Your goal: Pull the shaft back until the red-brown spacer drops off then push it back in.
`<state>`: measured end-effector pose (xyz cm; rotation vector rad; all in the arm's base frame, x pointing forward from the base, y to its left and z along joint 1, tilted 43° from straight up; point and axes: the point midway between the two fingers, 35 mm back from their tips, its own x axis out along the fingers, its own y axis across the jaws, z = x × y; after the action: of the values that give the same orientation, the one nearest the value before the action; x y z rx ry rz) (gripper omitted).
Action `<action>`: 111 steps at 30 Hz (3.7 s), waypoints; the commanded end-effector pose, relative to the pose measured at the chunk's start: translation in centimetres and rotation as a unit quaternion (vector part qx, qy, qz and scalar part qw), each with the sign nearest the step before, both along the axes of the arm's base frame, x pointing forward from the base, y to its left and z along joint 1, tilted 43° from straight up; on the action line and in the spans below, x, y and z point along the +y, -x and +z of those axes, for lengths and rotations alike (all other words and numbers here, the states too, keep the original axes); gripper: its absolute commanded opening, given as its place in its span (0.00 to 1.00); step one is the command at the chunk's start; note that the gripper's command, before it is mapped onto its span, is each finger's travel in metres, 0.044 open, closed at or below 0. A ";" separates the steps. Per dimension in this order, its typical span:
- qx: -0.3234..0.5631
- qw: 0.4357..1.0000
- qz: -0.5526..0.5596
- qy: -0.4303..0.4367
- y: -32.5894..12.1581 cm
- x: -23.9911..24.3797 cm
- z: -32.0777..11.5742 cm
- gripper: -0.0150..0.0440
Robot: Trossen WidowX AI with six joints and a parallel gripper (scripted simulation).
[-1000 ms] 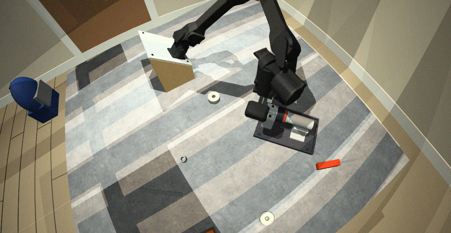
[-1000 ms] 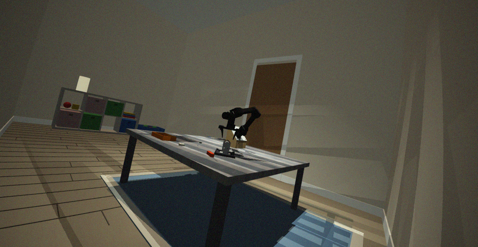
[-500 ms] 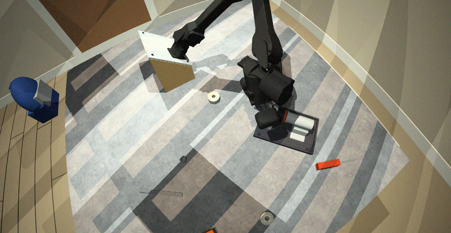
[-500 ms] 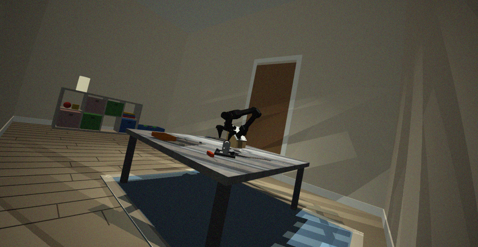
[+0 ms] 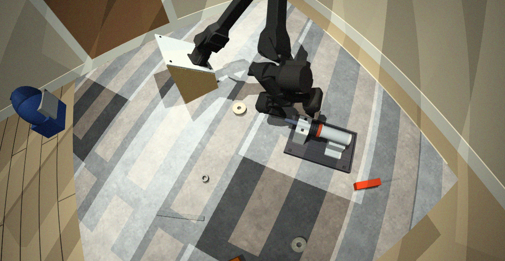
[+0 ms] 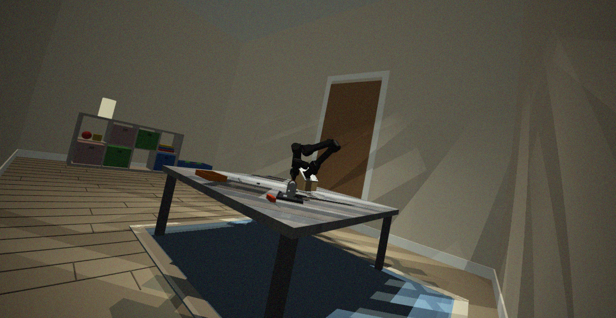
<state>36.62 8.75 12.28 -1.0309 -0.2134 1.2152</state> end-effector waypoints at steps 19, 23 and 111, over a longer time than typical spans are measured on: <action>-0.629 0.699 0.131 0.315 4.3 -1.5 -3.7 1.00; -0.629 0.699 0.131 0.315 4.3 -1.4 -3.6 1.00; -0.629 0.699 0.130 0.315 1.7 1.8 -4.6 1.00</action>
<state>34.82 10.55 7.80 -2.4262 -1.1003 0.5813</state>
